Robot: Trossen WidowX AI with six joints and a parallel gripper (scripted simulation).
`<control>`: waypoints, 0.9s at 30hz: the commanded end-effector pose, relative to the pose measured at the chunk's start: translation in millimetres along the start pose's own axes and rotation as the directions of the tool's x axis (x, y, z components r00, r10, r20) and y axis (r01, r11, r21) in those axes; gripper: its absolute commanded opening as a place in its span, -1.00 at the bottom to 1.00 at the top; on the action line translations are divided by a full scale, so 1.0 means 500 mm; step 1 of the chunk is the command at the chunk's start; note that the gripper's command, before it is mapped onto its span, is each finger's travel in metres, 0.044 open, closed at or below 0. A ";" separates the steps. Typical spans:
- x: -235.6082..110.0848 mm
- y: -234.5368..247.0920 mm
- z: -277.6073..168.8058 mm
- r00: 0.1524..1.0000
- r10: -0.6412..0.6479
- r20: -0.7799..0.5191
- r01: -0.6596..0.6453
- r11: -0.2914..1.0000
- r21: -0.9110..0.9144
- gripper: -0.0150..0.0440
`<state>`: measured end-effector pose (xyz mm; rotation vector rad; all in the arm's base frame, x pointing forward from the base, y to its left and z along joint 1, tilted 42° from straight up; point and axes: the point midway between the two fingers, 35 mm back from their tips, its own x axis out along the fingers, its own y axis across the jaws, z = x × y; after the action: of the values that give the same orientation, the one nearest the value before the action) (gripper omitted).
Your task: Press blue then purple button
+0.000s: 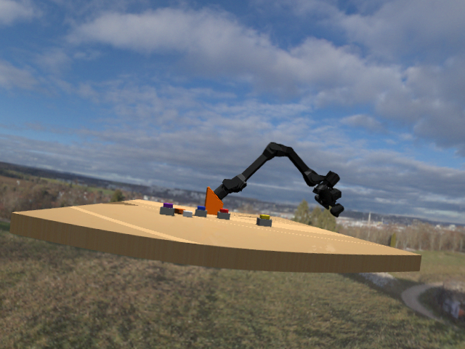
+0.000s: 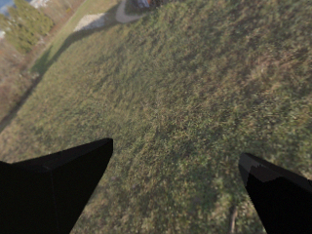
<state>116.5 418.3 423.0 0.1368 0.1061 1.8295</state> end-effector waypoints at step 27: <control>-0.802 -0.453 -0.485 0.430 -0.642 -0.635 0.892 0.410 0.190 0.86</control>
<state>401.0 137.3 163.8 -0.0314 0.7888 0.8266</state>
